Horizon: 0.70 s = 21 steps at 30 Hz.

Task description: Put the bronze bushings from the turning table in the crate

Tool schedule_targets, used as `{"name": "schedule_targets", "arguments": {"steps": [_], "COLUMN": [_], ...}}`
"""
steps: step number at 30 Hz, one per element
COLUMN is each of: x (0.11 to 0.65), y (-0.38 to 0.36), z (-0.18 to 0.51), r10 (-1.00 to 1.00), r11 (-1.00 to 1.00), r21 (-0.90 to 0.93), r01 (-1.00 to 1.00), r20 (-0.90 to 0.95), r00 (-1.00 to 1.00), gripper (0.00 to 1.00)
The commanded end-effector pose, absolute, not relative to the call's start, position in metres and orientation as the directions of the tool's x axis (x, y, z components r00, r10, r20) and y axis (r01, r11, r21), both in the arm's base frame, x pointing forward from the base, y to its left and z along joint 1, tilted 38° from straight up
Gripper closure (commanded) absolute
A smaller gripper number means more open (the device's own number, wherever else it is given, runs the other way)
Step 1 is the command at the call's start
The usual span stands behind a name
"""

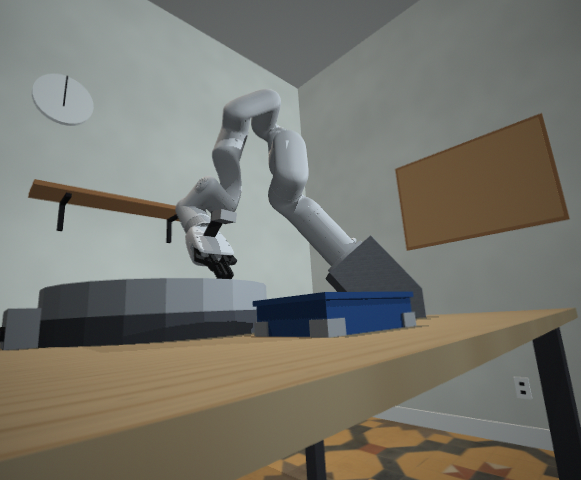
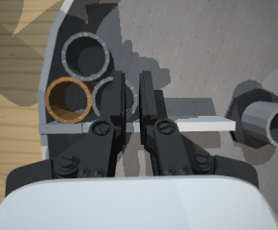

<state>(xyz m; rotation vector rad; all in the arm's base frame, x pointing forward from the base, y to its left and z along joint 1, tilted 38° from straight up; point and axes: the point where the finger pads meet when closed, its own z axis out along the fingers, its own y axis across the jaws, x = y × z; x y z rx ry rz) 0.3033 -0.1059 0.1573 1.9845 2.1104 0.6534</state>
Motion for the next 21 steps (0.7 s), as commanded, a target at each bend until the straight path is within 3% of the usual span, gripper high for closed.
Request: {"name": "schedule_targets", "arguments": {"steps": [1, 21], "x": [0.3066, 0.3099], "y": [-0.1076, -0.1115], "z": [0.1563, 0.1496], "r10": [0.98, 0.98], "r11": [0.019, 0.019], "r21": [0.429, 0.429], "r01": [0.903, 0.903], "r20": [0.169, 0.169], "r00": [-0.101, -0.101], "gripper": [0.9, 0.9]}}
